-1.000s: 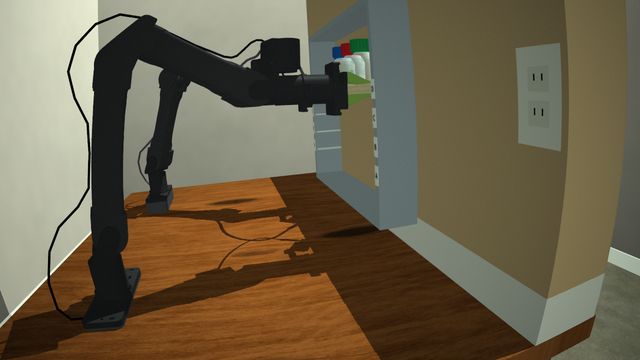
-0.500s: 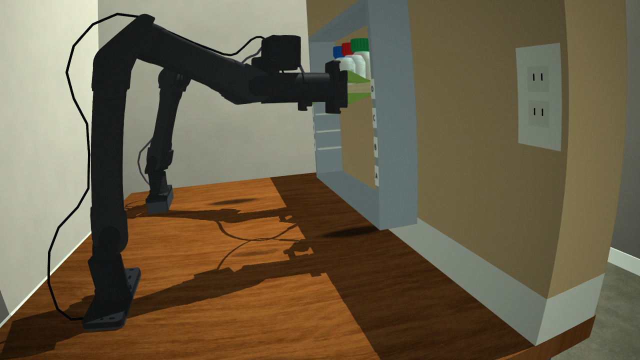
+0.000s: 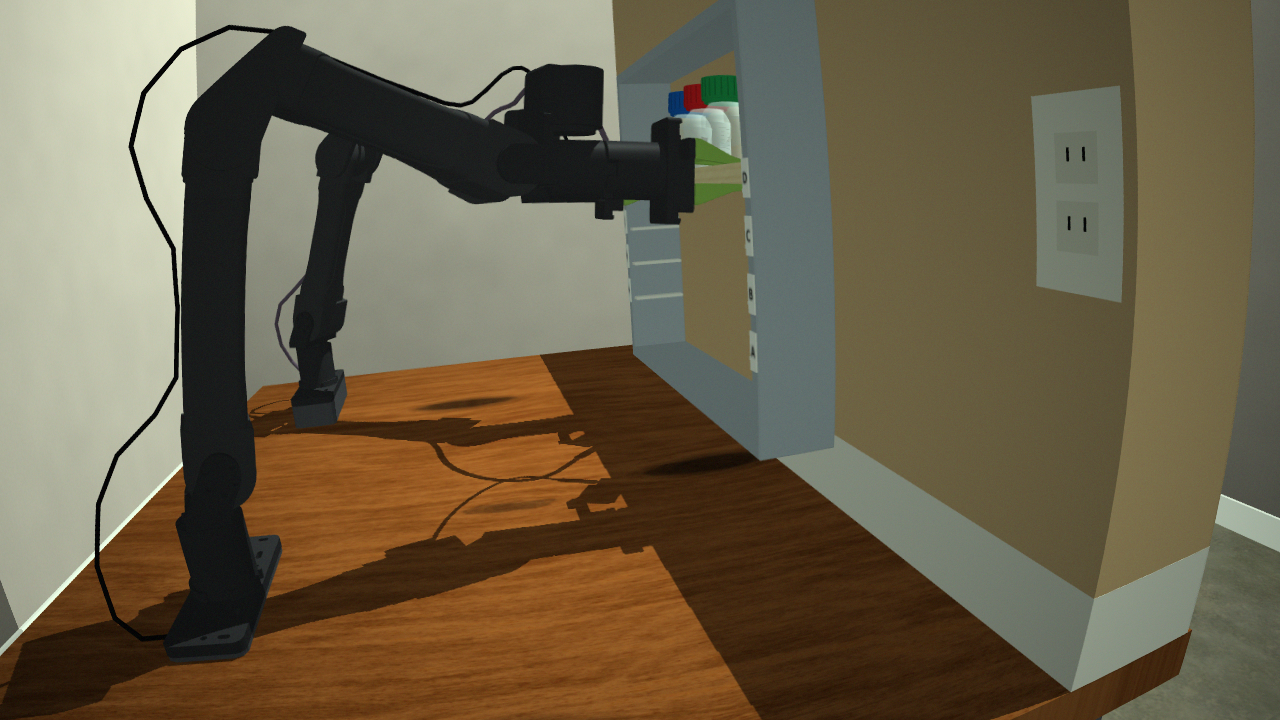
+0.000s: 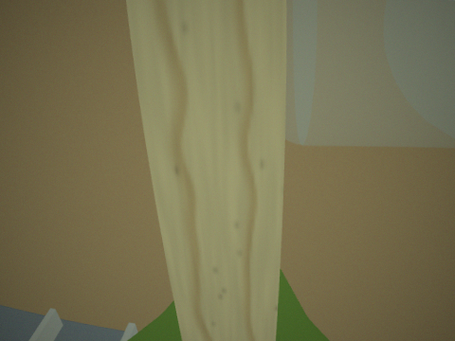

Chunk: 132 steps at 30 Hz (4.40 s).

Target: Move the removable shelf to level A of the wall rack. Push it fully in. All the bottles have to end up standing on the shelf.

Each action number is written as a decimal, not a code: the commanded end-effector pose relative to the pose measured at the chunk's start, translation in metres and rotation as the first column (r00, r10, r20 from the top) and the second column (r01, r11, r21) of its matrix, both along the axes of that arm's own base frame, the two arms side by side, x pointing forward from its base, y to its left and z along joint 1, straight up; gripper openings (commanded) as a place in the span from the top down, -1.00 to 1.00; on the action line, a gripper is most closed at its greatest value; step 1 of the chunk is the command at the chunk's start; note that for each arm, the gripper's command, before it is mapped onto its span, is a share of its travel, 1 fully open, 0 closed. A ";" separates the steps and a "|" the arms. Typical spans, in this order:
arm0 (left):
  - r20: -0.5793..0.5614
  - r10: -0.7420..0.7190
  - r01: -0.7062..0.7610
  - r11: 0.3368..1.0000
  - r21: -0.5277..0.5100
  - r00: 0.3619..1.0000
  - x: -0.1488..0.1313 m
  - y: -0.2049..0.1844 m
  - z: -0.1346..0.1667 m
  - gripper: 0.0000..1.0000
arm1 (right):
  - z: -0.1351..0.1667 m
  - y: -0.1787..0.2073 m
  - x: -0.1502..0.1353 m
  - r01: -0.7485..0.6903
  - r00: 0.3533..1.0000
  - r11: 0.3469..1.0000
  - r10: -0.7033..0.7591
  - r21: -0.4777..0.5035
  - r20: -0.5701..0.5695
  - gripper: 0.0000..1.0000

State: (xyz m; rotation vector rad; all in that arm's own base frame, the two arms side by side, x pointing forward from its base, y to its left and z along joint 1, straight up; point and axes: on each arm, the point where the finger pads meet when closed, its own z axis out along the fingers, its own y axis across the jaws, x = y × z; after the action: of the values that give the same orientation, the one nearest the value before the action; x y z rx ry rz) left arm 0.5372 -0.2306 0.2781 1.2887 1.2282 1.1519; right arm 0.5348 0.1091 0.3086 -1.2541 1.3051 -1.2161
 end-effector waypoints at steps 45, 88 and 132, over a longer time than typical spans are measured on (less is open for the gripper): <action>0.073 -0.005 0.006 1.000 -0.012 0.997 0.001 0.002 0.063 1.00 | 0.064 -0.002 0.000 -0.005 0.996 1.000 0.004 0.009 0.084 1.00; 0.073 -0.005 0.006 1.000 -0.012 0.997 -0.021 0.003 0.076 1.00 | 0.078 0.000 -0.023 -0.005 0.996 1.000 0.004 0.009 0.084 1.00; 0.073 -0.005 0.006 1.000 -0.012 0.997 -0.072 0.006 0.069 1.00 | 0.073 0.002 -0.073 -0.005 0.996 1.000 0.004 0.009 0.084 1.00</action>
State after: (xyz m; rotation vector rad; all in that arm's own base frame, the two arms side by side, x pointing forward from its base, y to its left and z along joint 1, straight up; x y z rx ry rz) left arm 0.4774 -0.2269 0.2891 1.3477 1.2734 1.1195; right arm 0.4756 0.1130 0.3196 -1.3191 1.3545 -1.1772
